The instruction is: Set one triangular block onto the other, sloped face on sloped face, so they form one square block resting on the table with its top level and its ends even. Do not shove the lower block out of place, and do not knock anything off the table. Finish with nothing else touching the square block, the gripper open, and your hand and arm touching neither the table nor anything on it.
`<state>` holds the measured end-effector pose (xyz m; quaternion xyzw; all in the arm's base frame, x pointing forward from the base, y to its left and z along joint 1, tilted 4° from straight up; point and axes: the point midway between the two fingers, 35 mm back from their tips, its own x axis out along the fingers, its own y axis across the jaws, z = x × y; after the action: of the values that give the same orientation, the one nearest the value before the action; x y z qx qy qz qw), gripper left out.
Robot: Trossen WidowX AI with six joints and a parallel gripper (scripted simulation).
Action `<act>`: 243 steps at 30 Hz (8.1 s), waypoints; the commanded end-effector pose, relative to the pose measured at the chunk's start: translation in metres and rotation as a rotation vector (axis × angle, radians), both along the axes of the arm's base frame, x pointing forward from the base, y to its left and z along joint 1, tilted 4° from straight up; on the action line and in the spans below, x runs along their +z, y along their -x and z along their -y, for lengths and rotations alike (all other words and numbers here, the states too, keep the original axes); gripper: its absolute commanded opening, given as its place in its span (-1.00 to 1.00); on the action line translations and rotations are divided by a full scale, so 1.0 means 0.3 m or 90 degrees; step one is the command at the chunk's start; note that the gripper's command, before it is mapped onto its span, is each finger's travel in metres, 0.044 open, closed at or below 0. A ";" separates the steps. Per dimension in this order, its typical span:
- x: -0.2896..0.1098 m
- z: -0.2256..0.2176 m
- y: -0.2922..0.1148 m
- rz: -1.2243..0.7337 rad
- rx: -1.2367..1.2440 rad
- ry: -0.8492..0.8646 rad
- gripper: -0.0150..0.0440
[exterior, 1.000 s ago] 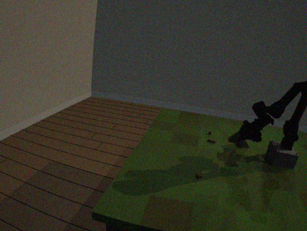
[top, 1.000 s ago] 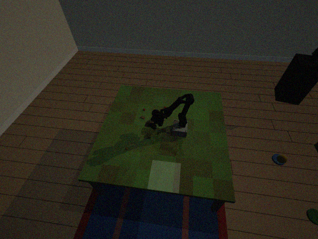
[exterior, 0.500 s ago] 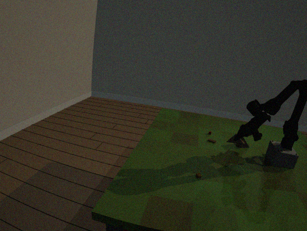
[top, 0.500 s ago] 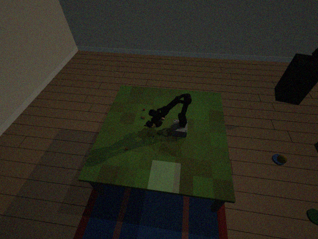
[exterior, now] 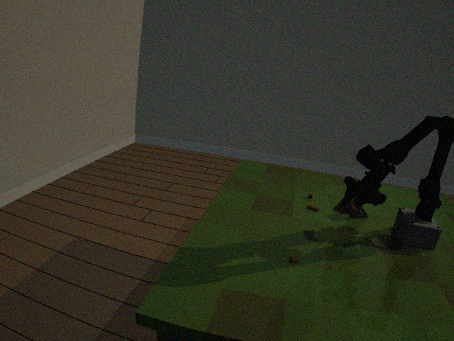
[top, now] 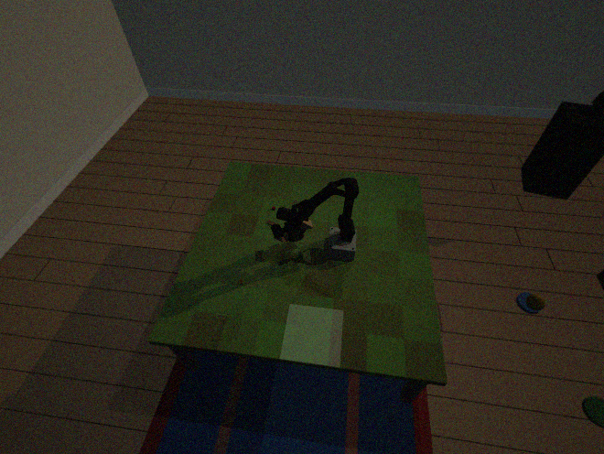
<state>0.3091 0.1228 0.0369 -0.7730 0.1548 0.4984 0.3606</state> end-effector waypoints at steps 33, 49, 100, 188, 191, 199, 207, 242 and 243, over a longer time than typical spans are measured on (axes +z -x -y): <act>0.025 -0.003 -0.027 -0.252 -0.684 -0.197 -0.49; 0.049 0.003 -0.025 -0.321 -1.027 -0.223 -0.49; 0.182 0.629 0.155 -0.317 -1.109 -0.214 -0.49; -0.161 0.700 0.219 -0.325 -1.108 -0.211 -0.49; -0.167 0.698 0.217 -0.325 -1.108 -0.211 -0.49; -0.183 0.693 0.213 -0.326 -1.107 -0.211 -0.49; -0.193 0.689 0.210 -0.326 -1.107 -0.212 -0.49; -0.198 0.687 0.209 -0.327 -1.107 -0.211 -0.49; -0.198 0.687 0.209 -0.328 -1.107 -0.211 -0.49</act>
<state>0.2461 -0.0839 -0.0223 -0.1905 0.6837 0.2236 0.6681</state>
